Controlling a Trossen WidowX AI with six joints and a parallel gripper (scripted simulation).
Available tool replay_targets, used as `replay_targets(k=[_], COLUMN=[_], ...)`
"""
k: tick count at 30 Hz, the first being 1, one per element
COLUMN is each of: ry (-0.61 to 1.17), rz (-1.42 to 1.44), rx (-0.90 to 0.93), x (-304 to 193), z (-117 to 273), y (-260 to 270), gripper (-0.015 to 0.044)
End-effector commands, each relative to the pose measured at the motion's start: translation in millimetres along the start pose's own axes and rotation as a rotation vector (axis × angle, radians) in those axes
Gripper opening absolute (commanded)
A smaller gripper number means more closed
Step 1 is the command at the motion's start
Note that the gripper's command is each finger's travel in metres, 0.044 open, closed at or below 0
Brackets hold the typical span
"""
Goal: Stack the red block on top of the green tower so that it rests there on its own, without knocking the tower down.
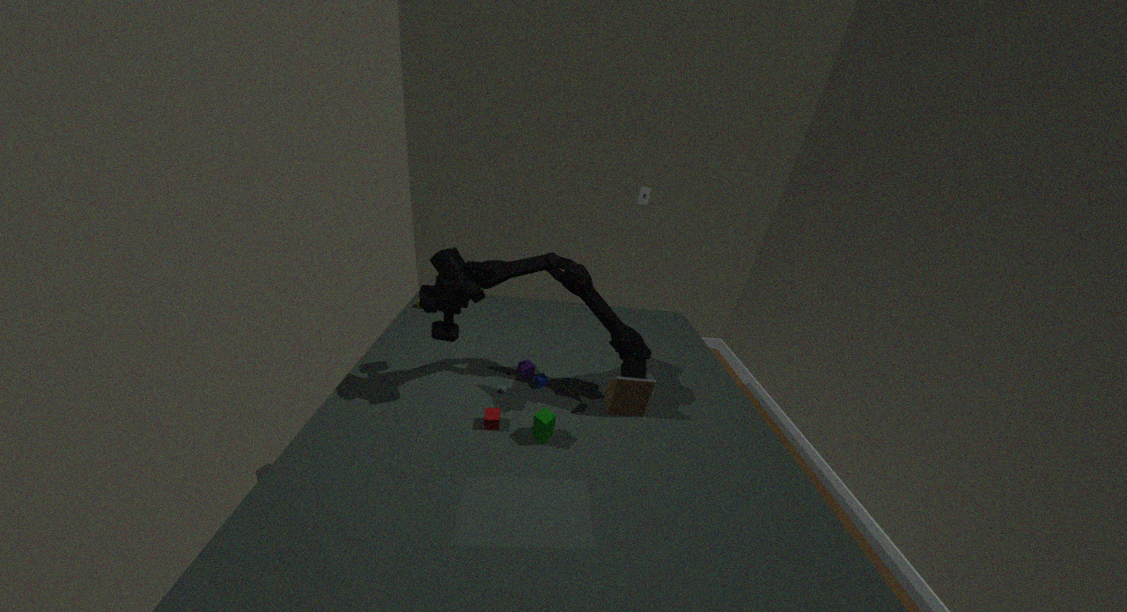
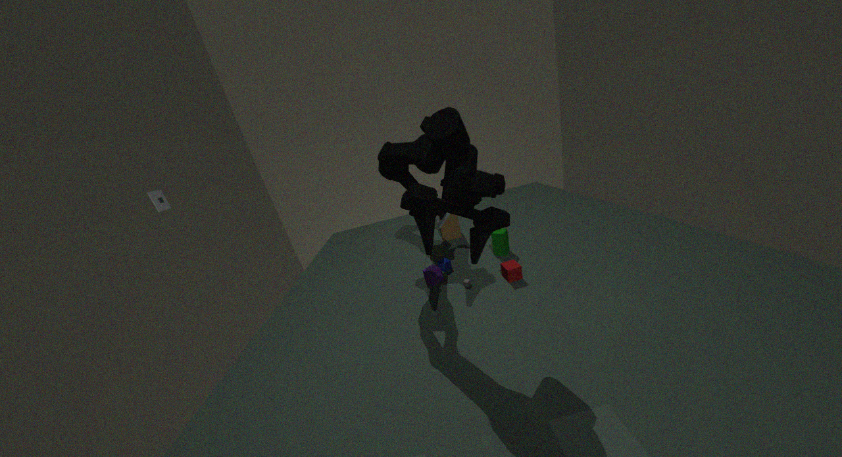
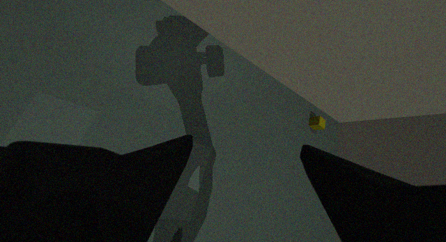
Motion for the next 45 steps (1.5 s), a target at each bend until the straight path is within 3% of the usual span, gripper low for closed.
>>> replay_targets(k=[1, 11, 22, 32, 40, 45], ry=[-0.001, 0.025, 0.253, 0.56, 0.566, 0.566], rz=[-0.001, -0.055, -0.173, -0.269, -0.27, -0.27], rx=[0.004, 0.249, 0.447, 0.476, 0.475, 0.475], x=[-0.1, -19.5, -67.5, -122.3, -125.5, -135.5], z=[0.2, 19.5, 50.4, 84.1, 85.5, 66.8], y=[1.5, 85.6, 158.3, 193.5, 192.3, 204.8], gripper=[0.0426, 0.044, 0.044, 0.044, 0.044, 0.044])
Point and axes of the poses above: the point midway between the two fingers, 35 mm back from their tips, its own z axis back along the fingers, its own y axis across the jaws, x = y × z, the point moved 1 cm from there along z, back along the fingers, and after that the axes turned 5 degrees about -z, right-handed, at the moved point
